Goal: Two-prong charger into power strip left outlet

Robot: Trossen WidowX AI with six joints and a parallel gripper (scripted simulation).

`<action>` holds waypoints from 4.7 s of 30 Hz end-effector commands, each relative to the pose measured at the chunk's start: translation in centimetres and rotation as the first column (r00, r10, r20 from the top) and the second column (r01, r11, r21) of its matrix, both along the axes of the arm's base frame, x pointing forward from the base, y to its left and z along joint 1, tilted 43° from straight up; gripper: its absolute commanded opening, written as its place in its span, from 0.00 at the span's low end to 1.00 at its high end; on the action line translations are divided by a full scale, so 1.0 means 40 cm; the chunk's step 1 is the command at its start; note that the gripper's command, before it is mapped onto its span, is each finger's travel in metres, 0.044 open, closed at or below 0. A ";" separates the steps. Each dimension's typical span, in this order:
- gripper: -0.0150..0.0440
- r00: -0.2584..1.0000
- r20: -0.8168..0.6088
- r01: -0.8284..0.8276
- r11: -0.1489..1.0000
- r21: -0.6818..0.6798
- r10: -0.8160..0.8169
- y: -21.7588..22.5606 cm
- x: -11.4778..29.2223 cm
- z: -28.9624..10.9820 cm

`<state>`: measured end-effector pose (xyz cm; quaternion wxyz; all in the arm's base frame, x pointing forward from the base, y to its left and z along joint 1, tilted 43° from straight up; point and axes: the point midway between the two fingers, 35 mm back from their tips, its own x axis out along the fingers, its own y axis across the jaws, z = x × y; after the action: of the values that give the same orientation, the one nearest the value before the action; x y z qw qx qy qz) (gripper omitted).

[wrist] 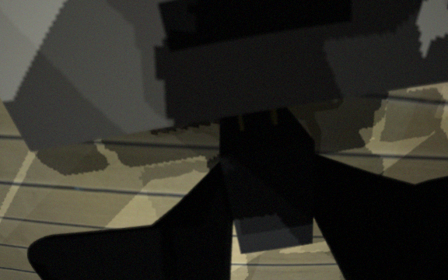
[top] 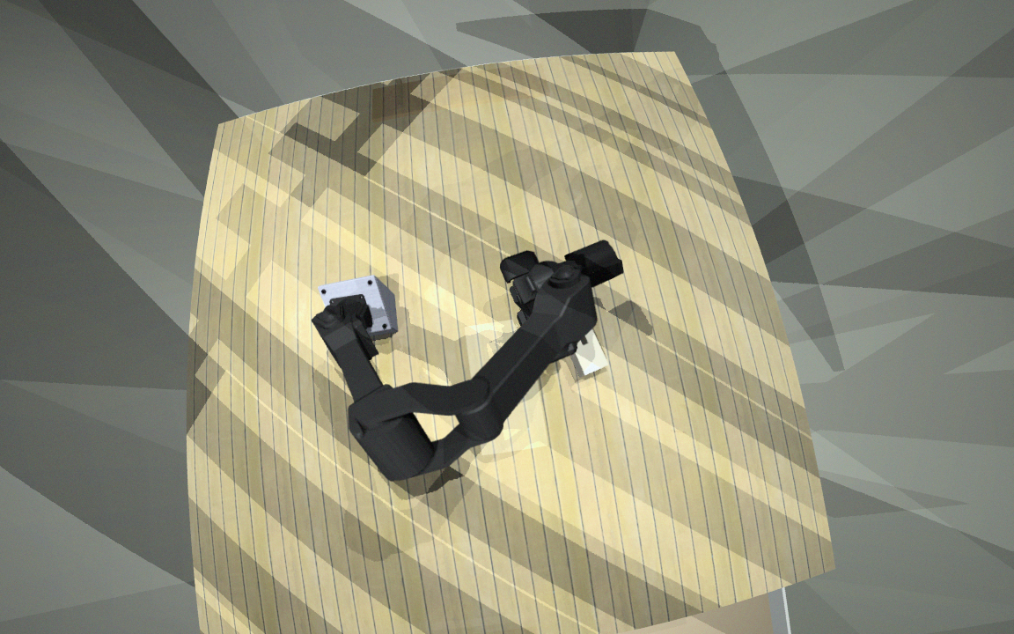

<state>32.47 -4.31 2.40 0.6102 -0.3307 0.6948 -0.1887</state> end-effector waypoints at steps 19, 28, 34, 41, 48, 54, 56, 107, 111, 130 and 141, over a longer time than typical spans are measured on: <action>0.25 1.000 0.006 -0.003 1.000 -0.001 0.003 0.004 0.009 0.007; 0.25 1.000 0.006 -0.003 1.000 -0.001 0.003 0.005 0.011 0.006; 0.25 1.000 0.006 -0.003 1.000 -0.001 0.003 0.005 0.013 0.004; 0.25 1.000 0.006 -0.003 1.000 -0.001 0.003 0.006 0.016 0.004; 0.25 1.000 0.006 -0.003 1.000 -0.001 0.003 0.007 0.019 0.005; 0.25 1.000 0.006 -0.003 1.000 -0.001 0.003 0.007 0.022 0.004; 0.25 1.000 0.006 -0.003 1.000 -0.001 0.003 0.007 0.023 0.004; 0.25 1.000 0.007 -0.003 1.000 -0.001 0.003 0.012 0.047 0.001; 0.25 1.000 0.007 -0.003 1.000 -0.001 0.003 0.013 0.051 0.001; 0.25 1.000 0.007 -0.003 1.000 -0.001 0.003 0.017 0.066 0.001; 0.25 1.000 0.007 -0.003 1.000 -0.001 0.003 0.017 0.063 0.002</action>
<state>34.11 -4.01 2.31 0.5981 -0.3358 0.7028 -0.1887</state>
